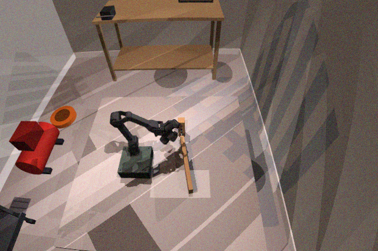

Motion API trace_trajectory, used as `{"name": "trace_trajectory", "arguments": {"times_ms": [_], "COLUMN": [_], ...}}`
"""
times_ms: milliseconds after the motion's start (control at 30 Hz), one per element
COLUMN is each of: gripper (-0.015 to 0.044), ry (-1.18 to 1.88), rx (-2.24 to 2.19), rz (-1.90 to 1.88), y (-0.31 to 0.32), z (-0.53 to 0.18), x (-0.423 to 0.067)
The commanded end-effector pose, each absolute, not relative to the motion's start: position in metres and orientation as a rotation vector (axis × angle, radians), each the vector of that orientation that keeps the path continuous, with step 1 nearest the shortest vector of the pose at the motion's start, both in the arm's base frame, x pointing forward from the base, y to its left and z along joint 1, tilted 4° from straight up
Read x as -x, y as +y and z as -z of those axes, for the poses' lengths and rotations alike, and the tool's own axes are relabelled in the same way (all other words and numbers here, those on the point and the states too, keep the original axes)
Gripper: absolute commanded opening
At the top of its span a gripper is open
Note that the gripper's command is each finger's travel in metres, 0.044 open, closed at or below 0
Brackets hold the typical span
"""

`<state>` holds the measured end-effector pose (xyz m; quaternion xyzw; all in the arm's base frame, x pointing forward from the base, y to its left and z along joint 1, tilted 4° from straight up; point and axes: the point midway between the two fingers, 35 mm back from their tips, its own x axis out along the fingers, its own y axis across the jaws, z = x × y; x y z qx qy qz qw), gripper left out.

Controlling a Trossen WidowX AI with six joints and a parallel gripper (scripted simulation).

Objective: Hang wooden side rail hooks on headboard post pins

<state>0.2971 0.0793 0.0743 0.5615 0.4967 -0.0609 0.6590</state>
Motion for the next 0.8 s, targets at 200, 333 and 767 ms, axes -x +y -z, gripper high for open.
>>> {"name": "trace_trajectory", "arguments": {"times_ms": [200,333,767], "gripper": [0.044,0.044,0.044], "ry": [1.066,1.009,0.71], "rx": [-0.844,-0.663,-0.068], "rz": [-0.232,-0.378,-0.776], "y": [0.073,0.072,0.065], "z": [-0.072,-0.072,-0.075], "x": [-0.3,-0.3,-0.301]}}
